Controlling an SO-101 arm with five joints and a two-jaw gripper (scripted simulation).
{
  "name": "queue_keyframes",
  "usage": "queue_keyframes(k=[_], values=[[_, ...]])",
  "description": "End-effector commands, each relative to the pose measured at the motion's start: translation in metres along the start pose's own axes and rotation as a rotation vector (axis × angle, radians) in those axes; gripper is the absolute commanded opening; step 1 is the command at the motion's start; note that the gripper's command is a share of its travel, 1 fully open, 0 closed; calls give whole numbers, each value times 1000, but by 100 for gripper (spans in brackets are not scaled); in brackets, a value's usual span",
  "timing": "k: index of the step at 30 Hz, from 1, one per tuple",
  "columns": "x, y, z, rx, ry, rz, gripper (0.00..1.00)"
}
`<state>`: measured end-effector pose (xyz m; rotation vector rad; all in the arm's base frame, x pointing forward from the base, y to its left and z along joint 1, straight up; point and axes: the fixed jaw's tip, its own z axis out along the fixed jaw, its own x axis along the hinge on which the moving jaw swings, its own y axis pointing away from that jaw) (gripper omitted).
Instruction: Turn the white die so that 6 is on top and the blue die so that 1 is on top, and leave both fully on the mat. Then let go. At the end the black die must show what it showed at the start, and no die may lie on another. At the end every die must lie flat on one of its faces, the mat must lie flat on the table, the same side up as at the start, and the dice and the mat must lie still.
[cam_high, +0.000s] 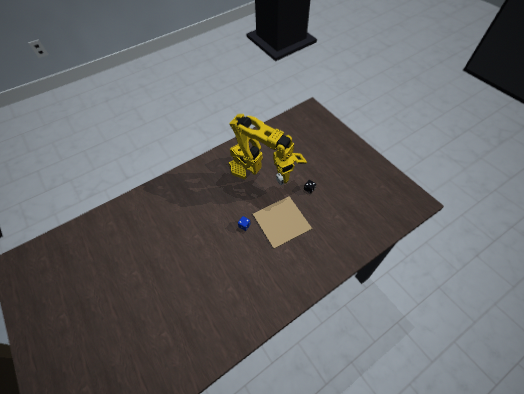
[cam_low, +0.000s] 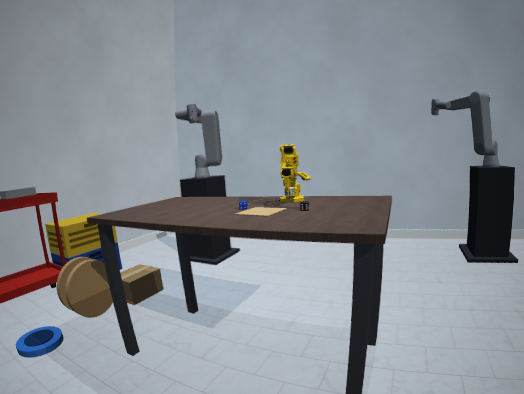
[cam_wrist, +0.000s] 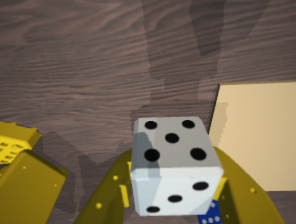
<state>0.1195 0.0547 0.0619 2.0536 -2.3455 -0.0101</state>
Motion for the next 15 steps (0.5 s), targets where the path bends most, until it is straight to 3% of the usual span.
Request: queue_keyframes(k=[1,15], values=[[-2,-5,-8,50,-26,-172,0],[1,-6,-8,54,-16,-535,0]])
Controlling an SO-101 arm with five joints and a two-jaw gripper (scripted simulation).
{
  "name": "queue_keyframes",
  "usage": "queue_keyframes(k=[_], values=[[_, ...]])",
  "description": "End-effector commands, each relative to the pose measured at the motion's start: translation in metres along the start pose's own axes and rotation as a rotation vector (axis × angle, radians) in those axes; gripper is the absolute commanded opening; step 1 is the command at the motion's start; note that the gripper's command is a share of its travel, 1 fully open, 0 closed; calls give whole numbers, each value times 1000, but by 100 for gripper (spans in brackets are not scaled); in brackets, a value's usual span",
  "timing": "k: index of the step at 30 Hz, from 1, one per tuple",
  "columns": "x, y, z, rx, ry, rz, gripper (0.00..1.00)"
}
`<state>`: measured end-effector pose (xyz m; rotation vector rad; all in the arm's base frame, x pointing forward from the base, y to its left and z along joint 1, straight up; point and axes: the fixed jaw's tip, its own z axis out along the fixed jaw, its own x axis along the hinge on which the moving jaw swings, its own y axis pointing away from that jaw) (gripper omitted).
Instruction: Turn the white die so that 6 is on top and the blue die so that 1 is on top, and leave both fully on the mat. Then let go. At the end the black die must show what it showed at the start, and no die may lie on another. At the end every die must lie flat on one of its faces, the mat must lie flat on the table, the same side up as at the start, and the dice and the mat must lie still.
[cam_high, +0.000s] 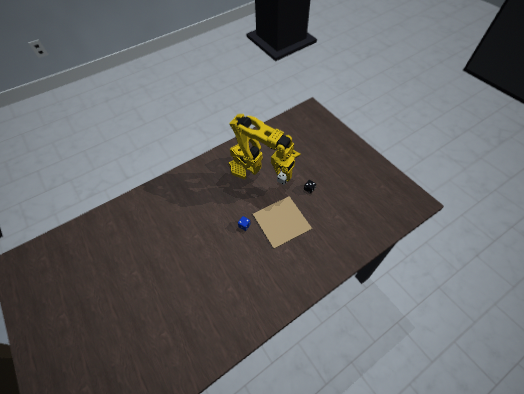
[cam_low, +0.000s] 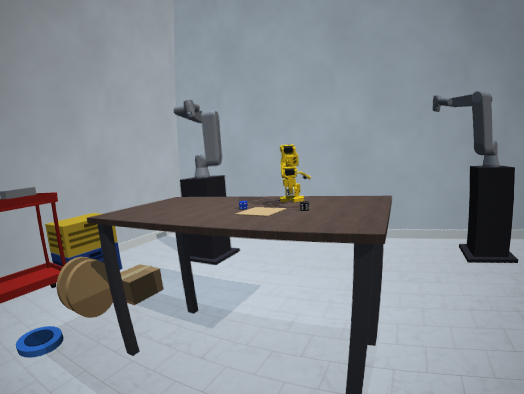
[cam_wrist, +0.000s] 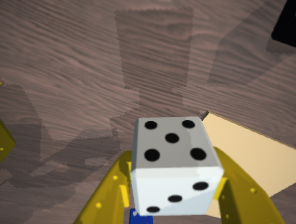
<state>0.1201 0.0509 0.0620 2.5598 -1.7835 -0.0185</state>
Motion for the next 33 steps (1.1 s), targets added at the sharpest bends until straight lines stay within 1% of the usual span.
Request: queue_keyframes(k=[1,8,12,16,20,22,28,33], values=[[0,-6,-8,56,-3,-53,0],[-1,-6,-8,56,-3,-59,0],[-6,-7,-7,56,-3,-97,0],[-18,-7,-5,56,-3,-182,0],[-34,-6,-3,55,-3,-298,0],[-34,-6,-3,55,-3,-298,0],[-57,0,1,55,-4,-461,0],[-67,3,2,55,-4,-531,0]])
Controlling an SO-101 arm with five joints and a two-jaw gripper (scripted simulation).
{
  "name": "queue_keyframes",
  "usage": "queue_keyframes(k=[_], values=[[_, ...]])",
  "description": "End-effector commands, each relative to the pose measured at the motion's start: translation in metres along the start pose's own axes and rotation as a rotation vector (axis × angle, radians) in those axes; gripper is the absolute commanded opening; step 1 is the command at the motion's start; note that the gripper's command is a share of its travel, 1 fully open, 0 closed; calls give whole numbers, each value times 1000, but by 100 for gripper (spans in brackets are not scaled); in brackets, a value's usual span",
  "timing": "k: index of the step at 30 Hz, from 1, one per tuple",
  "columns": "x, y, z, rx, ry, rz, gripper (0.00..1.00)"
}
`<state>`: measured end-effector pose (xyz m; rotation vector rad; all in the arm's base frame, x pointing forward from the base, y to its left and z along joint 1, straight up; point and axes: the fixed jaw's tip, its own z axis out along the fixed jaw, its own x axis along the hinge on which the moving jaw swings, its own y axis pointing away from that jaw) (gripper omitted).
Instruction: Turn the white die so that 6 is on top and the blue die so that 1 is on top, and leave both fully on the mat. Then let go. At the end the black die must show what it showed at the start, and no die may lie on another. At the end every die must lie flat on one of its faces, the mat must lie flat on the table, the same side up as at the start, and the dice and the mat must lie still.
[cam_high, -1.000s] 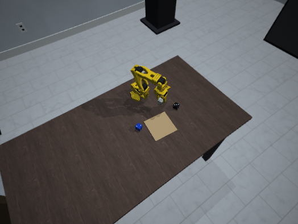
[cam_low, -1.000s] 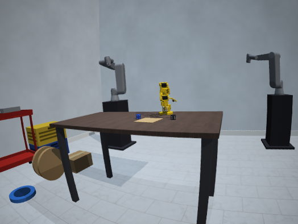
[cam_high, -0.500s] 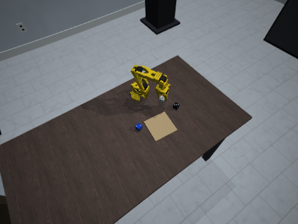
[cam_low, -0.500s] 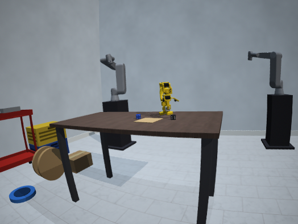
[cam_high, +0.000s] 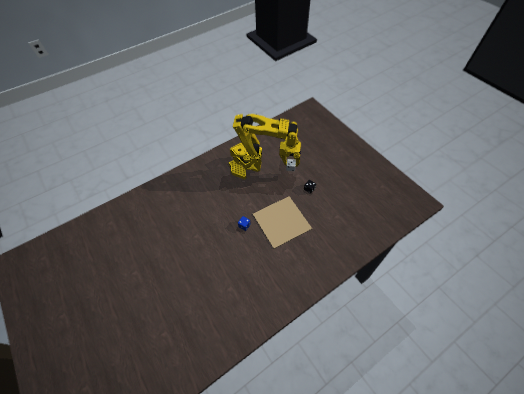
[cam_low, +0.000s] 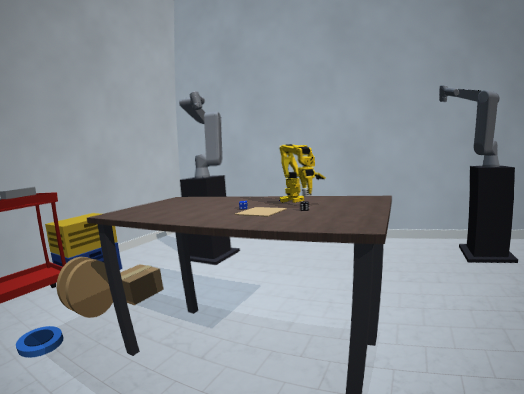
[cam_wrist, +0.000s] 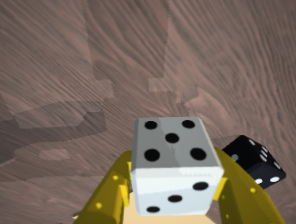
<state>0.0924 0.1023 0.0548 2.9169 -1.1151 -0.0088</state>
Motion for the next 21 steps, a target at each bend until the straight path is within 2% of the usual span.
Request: queue_keyframes(k=[1,21], values=[[-7,-9,-5,51,-2,-50,0],[-8,-11,-5,62,-2,-52,0]])
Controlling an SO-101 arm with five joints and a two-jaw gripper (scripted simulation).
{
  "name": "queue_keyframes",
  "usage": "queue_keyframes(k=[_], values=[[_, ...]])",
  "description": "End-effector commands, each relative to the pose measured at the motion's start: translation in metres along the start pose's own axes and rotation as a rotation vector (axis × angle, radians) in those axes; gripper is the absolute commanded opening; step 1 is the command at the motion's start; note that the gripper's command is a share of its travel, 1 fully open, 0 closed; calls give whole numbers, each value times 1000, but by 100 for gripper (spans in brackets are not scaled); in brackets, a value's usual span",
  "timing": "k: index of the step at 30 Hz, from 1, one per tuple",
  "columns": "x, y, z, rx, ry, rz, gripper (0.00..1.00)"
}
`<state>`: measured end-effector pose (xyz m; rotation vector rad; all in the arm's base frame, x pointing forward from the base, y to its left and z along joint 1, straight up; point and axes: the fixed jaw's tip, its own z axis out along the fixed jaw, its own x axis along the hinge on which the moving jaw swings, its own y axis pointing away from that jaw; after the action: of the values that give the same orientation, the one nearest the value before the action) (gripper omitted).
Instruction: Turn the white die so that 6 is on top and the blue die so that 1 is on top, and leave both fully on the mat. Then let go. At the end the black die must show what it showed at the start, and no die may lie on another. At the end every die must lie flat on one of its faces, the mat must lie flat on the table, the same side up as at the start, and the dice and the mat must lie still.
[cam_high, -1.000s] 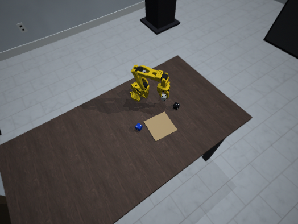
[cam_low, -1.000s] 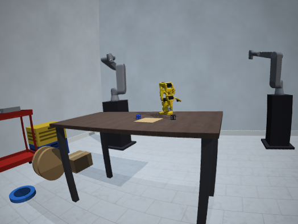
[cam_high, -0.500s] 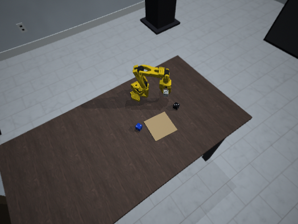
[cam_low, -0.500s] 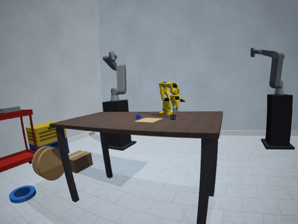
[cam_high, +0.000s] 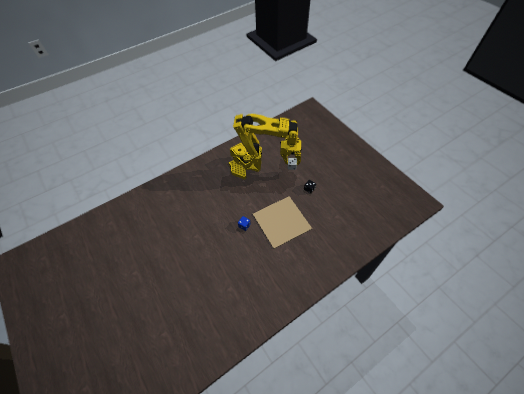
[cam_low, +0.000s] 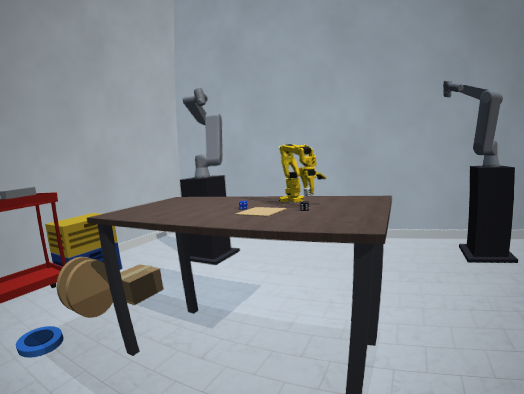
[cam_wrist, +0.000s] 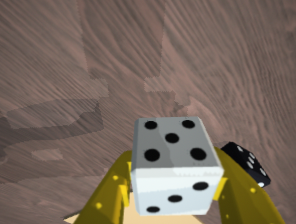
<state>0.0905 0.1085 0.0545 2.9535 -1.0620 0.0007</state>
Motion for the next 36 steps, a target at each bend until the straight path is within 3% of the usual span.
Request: queue_keyframes(k=[1,36], values=[[-2,-7,-5,45,-2,-12,0],[-2,-8,7,45,-2,-12,0]])
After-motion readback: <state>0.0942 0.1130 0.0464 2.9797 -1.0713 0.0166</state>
